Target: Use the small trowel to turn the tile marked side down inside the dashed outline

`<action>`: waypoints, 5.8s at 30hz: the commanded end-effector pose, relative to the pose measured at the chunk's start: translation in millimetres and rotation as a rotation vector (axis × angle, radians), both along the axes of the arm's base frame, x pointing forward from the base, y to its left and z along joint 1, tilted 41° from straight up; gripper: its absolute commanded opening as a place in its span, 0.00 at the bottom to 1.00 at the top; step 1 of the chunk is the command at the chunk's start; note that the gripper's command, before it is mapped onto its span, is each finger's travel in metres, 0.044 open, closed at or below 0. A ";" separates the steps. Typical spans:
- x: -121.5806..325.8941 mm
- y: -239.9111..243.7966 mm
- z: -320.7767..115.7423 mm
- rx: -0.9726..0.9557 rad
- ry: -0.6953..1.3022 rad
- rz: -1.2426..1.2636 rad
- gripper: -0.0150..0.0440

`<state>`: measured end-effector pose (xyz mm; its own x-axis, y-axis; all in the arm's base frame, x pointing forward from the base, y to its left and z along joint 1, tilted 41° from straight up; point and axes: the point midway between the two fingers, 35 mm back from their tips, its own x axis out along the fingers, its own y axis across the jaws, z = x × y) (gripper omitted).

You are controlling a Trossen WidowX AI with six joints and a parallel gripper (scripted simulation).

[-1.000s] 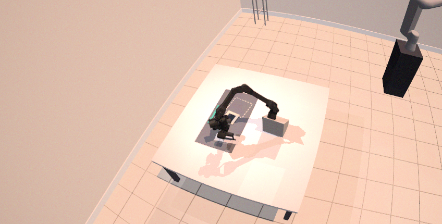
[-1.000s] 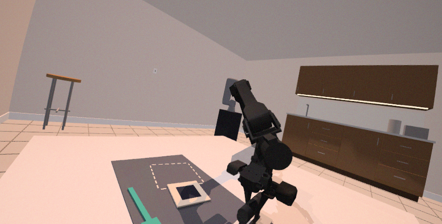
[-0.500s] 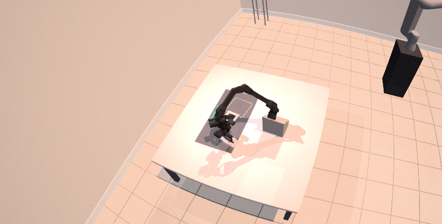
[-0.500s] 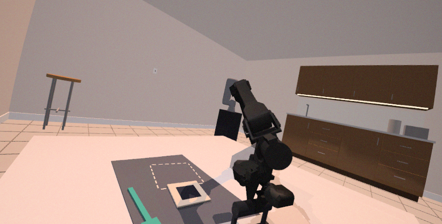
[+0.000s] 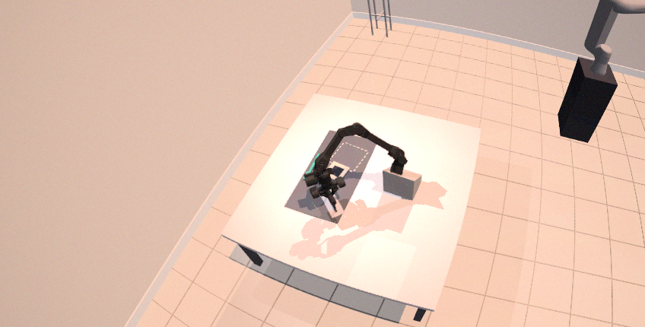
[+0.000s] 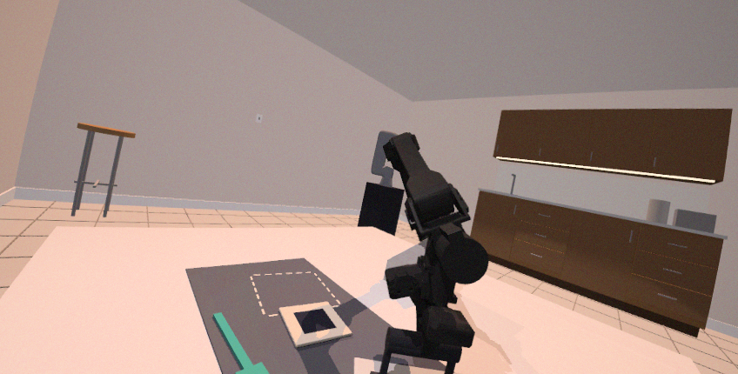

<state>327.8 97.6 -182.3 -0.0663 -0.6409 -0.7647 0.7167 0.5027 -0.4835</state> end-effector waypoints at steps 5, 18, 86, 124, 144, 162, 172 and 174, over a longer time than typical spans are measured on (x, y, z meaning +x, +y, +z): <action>0.1 -1.0 -0.3 -0.010 -0.088 -0.106 0.47; 0.1 -1.0 -0.3 -0.010 -0.088 -0.106 0.71; -0.1 -0.3 -0.9 -0.007 -0.054 -0.065 0.47; -0.1 -0.3 -0.9 -0.029 -0.269 -0.322 0.61; -0.1 -0.3 -0.9 -0.029 -0.269 -0.322 0.71; 1.0 36.2 42.7 -0.027 -0.272 -0.312 0.76; 3.4 36.3 35.3 0.021 -0.201 -0.176 0.76; 4.1 36.3 33.5 0.032 -0.184 -0.141 0.76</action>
<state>332.6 134.4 -146.7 -0.0216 -0.6195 -0.7847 0.8831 0.3561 -0.3054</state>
